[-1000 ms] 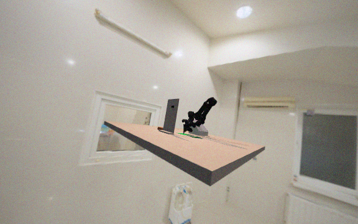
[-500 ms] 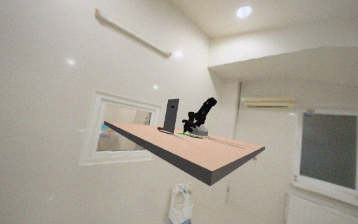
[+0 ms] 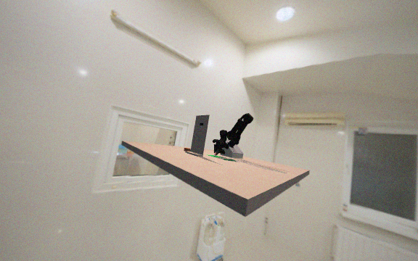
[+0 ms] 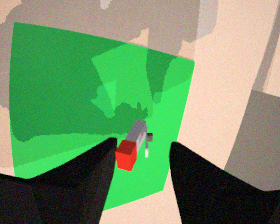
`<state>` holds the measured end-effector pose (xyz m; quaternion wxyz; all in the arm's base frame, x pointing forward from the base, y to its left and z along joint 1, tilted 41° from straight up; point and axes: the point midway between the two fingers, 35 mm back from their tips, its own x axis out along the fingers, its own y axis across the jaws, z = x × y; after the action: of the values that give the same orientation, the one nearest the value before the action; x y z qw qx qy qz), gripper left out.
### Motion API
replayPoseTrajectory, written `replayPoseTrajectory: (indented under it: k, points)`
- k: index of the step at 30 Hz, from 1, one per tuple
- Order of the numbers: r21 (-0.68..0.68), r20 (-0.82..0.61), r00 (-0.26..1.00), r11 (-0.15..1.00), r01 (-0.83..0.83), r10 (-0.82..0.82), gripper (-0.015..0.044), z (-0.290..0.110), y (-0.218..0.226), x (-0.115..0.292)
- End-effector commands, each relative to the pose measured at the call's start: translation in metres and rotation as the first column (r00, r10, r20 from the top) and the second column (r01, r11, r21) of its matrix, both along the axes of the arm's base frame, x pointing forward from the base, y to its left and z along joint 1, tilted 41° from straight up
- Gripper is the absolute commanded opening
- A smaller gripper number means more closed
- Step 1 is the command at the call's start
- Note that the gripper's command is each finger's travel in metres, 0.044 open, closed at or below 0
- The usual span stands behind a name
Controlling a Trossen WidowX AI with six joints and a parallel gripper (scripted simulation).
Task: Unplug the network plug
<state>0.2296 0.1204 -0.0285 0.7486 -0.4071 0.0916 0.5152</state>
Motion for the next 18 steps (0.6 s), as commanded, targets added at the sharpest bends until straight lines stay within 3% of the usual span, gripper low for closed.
replayPoseTrajectory:
  k: [1,18]
  points:
    - [0.0,0.002,1.0,1.0,-0.003,0.003,0.0156,0.0011,-0.001,-0.0005]
    - [-0.004,-0.001,1.0,1.0,-0.002,0.002,0.0156,0.0063,-0.0103,-0.0048]
